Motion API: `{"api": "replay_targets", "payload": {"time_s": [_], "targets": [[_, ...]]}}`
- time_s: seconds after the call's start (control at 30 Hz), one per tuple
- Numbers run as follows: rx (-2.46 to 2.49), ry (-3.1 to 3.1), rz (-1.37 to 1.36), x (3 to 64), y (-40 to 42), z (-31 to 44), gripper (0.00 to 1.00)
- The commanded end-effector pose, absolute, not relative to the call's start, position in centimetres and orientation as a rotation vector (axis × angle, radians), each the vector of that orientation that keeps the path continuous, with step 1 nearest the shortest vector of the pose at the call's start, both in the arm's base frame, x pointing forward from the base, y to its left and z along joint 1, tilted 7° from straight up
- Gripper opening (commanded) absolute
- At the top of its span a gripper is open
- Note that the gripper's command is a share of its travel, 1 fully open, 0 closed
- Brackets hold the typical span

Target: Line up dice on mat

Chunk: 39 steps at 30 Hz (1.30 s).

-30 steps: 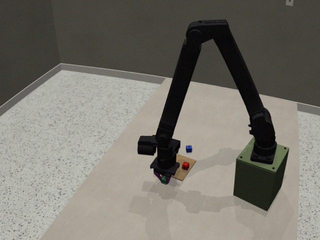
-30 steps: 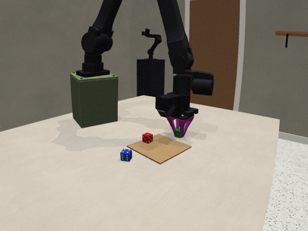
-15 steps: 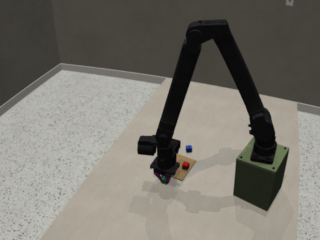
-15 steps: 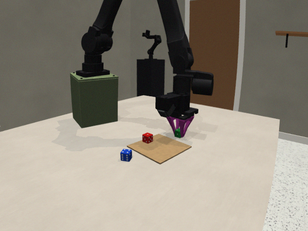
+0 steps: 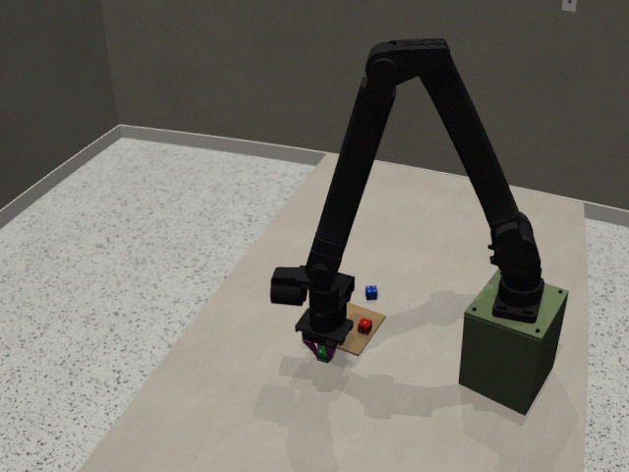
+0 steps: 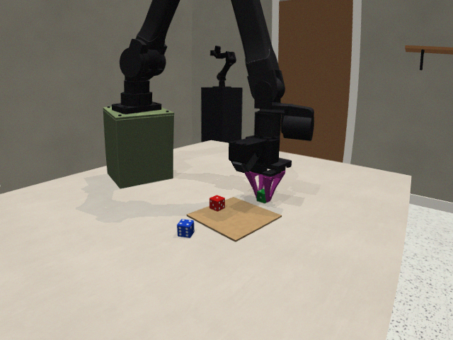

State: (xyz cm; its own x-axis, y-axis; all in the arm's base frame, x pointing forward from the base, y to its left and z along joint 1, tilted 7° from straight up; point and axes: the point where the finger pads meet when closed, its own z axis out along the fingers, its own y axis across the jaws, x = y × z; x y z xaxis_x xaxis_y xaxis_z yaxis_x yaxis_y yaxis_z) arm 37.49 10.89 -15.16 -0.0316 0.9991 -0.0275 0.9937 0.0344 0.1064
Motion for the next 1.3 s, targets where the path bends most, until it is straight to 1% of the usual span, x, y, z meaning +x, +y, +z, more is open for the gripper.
{"api": "replay_targets", "payload": {"time_s": [0.0,0.13,0.37,0.6,1.13,1.27], "targets": [[2.112,2.177,0.111,38.0,10.8,-13.5,0.2],[2.112,2.178,0.11,37.5,11.2,-11.5,0.2],[2.103,2.172,0.137,37.9,11.8,-6.0,0.2],[2.1,2.172,0.142,37.8,11.9,-3.8,0.2],[2.073,2.196,0.132,38.0,10.8,-4.1,0.2],[1.957,2.302,0.117,37.4,9.9,-4.1,0.2]]}}
